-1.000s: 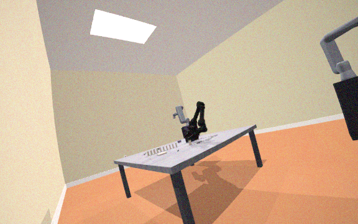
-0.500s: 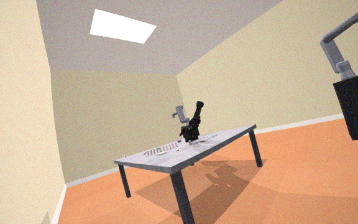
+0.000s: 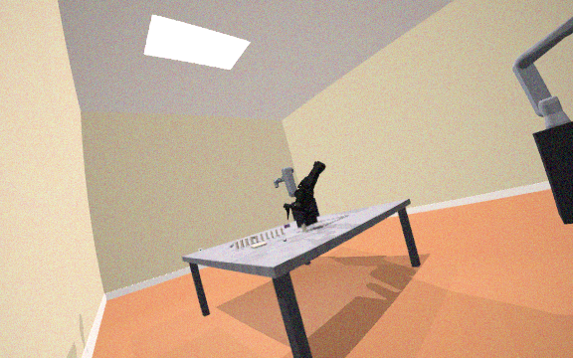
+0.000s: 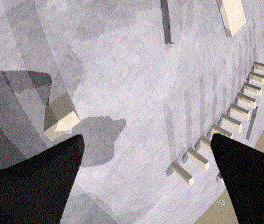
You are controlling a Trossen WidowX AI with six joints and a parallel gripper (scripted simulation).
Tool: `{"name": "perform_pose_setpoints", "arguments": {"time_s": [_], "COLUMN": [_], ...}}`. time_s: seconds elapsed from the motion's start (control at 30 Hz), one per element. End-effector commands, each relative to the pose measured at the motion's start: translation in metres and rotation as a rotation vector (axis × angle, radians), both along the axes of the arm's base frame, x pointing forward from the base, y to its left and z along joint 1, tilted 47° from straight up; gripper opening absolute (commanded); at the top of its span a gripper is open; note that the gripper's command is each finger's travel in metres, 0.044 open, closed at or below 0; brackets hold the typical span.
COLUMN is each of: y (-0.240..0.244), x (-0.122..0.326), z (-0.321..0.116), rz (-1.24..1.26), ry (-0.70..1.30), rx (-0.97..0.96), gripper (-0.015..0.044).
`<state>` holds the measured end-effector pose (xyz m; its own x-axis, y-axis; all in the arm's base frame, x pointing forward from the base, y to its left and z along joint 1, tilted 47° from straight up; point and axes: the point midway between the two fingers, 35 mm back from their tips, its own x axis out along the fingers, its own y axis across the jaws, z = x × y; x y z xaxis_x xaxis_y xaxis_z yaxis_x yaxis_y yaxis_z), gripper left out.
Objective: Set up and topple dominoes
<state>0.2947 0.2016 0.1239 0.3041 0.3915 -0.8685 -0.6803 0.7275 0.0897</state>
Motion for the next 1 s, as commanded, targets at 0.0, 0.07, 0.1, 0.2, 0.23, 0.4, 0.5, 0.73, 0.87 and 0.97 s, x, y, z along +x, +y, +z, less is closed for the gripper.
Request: {"name": "perform_pose_setpoints", "arguments": {"time_s": [0.0, 0.07, 0.1, 0.2, 0.23, 0.4, 0.5, 0.73, 0.87, 0.97], "y": [-0.004, -0.004, -0.004, -0.004, -0.004, -0.004, -0.004, 0.020, 0.042, 0.044], "x": [-0.019, -0.019, -0.019, -0.019, -0.019, -0.019, -0.019, -0.018, -0.021, -0.022], "z": [0.041, 0.041, 0.041, 0.041, 0.041, 0.041, 0.041, 0.018, -0.002, -0.003], "rz": [0.587, 0.587, 0.587, 0.587, 0.587, 0.587, 0.587, 0.588, 0.587, 0.587], "ry": [-0.006, -0.006, -0.006, -0.006, -0.006, -0.006, -0.006, -0.006, -0.007, -0.007], "rx": [0.317, 0.317, 0.317, 0.317, 0.317, 0.317, 0.317, 0.316, 0.320, 0.320], "gripper": [0.0440, 0.0440, 0.0440, 0.0440, 0.0440, 0.0440, 0.0440, 0.0440, 0.0440, 0.0440]}}
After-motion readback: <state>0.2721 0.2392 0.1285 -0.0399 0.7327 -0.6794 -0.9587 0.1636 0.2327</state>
